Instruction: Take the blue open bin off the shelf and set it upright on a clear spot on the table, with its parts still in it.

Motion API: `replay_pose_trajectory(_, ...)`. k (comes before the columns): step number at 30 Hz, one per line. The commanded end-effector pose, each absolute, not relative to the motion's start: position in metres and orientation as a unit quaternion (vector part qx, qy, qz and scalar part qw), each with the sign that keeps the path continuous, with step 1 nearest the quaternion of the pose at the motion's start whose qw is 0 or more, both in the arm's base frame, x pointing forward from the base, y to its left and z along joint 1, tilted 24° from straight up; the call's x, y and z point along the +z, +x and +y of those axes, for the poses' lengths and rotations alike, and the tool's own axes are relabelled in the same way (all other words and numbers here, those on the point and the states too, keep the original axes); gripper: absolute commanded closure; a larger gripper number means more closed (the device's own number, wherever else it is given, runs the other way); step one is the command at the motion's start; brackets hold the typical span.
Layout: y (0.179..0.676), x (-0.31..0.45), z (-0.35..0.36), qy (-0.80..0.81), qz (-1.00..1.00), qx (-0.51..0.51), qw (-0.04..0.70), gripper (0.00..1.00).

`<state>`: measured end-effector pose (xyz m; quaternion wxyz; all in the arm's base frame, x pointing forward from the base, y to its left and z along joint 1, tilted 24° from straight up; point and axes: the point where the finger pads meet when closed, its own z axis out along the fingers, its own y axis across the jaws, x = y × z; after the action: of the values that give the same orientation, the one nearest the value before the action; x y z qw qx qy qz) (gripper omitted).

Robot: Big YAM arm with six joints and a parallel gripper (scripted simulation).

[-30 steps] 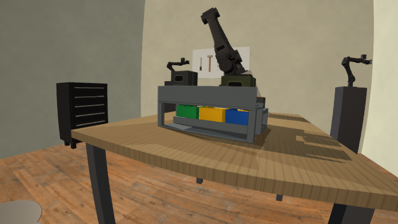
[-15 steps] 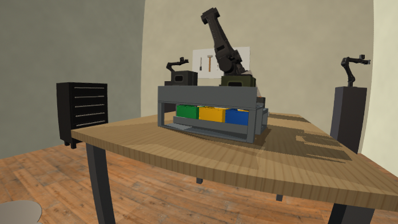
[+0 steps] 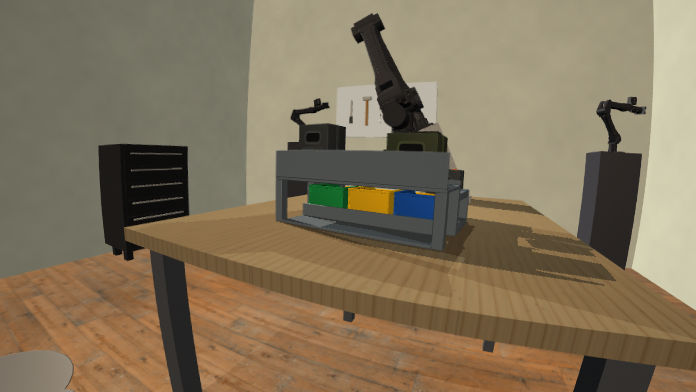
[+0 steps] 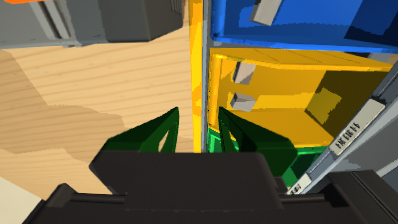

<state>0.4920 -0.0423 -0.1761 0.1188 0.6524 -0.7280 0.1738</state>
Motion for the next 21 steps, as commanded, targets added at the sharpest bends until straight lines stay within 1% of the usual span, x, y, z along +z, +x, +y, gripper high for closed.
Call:
replay_pose_trajectory(1,0.487,-0.188,-0.055,0.651,-0.73,0.168,0.127,0.57)
replay_pose_trajectory(21,0.5,-0.192,-0.058,0.649,-0.731,0.174,0.12,0.57)
